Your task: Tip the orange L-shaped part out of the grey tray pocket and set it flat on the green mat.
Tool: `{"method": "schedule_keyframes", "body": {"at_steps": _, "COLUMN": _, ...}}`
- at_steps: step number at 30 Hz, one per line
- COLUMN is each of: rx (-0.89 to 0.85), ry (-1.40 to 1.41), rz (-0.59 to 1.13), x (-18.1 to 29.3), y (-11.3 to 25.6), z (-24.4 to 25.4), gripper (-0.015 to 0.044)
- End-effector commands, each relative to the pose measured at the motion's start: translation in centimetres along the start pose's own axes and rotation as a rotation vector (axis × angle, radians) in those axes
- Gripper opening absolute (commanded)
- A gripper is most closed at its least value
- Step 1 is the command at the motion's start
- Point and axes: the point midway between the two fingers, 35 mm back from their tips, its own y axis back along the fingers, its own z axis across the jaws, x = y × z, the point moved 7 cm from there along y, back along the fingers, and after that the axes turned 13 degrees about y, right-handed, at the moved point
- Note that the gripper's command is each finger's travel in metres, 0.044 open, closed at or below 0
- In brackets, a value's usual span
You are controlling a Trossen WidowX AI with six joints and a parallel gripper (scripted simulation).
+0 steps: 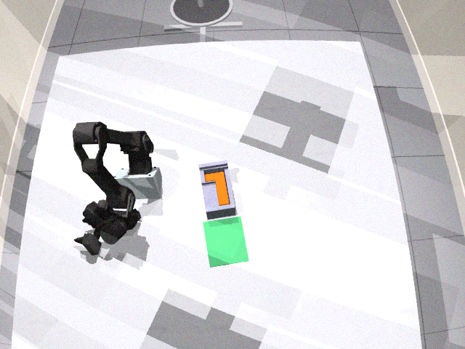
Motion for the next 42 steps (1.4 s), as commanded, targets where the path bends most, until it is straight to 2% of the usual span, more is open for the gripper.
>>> {"method": "schedule_keyframes", "body": {"at_steps": 1, "rx": -0.013, "ry": 0.019, "rz": 0.006, "x": -0.1, "y": 0.1, "z": 0.2, "gripper": 0.0374}}
{"method": "schedule_keyframes", "body": {"at_steps": 4, "rx": -0.113, "ry": 0.147, "rz": 0.046, "x": -0.5, "y": 1.2, "z": 1.8, "gripper": 0.0295}}
{"method": "schedule_keyframes", "body": {"at_steps": 8, "rx": -0.372, "ry": 0.494, "rz": 0.117, "x": -1.5, "y": 4.9, "z": 5.1, "gripper": 0.019}}
{"method": "schedule_keyframes", "body": {"at_steps": 10, "rx": -0.475, "ry": 0.659, "rz": 0.128, "x": -1.8, "y": 6.8, "z": 6.1, "gripper": 0.018}}
{"method": "schedule_keyframes", "body": {"at_steps": 13, "rx": -0.692, "ry": 1.005, "rz": 0.125, "x": -2.4, "y": 11.7, "z": 7.1, "gripper": 0.018}}
{"method": "schedule_keyframes", "body": {"at_steps": 18, "rx": -0.979, "ry": 1.505, "rz": 0.071, "x": -2.8, "y": 19.1, "z": 5.8, "gripper": 0.018}}
{"method": "schedule_keyframes", "body": {"at_steps": 25, "rx": -1.294, "ry": 2.034, "rz": -0.01, "x": -3.0, "y": 26.9, "z": 0.9, "gripper": 0.018}}
{"method": "schedule_keyframes", "body": {"at_steps": 32, "rx": -1.636, "ry": 2.518, "rz": -0.09, "x": -3.5, "y": 33.4, "z": -7.3, "gripper": 0.018}}
{"method": "schedule_keyframes", "body": {"at_steps": 39, "rx": -2.034, "ry": 2.891, "rz": -0.149, "x": -4.7, "y": 37.6, "z": -17.5, "gripper": 0.018}}
{"method": "schedule_keyframes", "body": {"at_steps": 42, "rx": -2.072, "ry": 2.915, "rz": -0.152, "x": -4.9, "y": 37.8, "z": -18.4, "gripper": 0.018}}
